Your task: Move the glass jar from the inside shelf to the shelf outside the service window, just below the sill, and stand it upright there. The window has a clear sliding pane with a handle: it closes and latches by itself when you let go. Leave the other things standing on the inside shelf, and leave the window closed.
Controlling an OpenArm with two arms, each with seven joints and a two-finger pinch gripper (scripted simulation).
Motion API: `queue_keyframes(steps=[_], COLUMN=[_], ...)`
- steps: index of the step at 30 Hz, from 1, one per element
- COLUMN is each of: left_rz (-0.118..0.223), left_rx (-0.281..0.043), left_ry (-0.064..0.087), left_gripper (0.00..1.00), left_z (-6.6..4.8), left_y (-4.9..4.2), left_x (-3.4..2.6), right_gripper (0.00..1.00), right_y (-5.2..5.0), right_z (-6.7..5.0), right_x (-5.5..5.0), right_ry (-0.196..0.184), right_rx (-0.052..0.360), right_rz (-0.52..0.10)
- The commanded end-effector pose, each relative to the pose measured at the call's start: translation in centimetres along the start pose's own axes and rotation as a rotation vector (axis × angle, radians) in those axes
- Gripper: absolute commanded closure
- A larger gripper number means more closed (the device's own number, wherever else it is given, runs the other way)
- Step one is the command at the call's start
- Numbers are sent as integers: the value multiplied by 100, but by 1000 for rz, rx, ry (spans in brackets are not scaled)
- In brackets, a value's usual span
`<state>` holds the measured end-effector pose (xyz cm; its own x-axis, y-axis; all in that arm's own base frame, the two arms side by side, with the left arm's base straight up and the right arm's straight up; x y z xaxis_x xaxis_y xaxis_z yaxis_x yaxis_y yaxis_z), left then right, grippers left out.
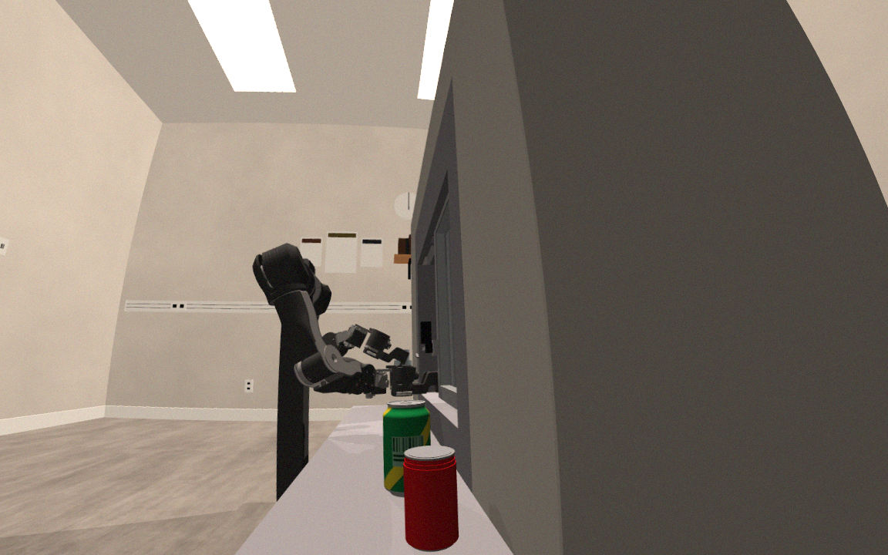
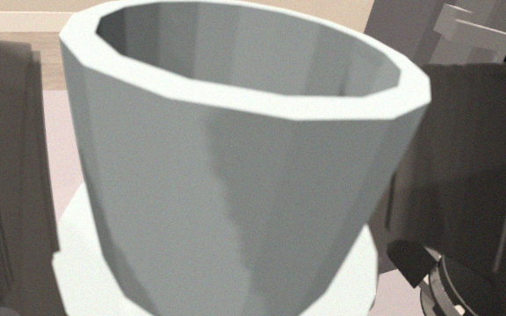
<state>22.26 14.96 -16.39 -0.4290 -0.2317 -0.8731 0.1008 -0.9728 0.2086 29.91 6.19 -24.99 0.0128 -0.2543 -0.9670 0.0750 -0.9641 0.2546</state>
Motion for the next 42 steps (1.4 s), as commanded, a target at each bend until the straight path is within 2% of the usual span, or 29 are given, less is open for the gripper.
queue_keyframes(steps=[1,15,17,18,32,34,35,42], left_rz=[1,0,0,0,1,1,1,1], left_rx=[4,13,13,13,16,16,16,16], left_ry=[21,39,39,39,46,46,46,46], left_gripper=[100,100,100,100,100,100,100,100], left_z=[-7,-263,-263,-281,-530,-530,-548,-671], left_y=[9,26,26,27,39,39,40,46], left_x=[-37,-119,-119,-126,-231,-231,-239,-295], right_gripper=[100,100,100,100,100,100,100,100], right_y=[7,47,47,7,47,47,7,27], right_z=[-6,-44,-44,-6,-44,-44,-6,-25], right_x=[-16,-6,-6,-16,-6,-6,-16,-11], right_ry=[4,-4,-4,4,-4,-4,4,0], right_rx=[2,20,20,2,20,20,2,11], right_rz=[0,-1,-1,0,-1,-1,0,0])
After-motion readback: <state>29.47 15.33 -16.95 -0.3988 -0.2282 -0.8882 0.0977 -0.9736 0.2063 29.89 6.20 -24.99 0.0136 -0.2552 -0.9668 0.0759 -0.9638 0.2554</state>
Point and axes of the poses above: on each arm, the point where the finger pads meet when closed, its own z axis back along the fingers, its own y axis across the jaws, x = y × z, the point moved 6 cm from there along z, back along the fingers, and after that the axes turned 14 degrees about z, right-handed, at the moved point
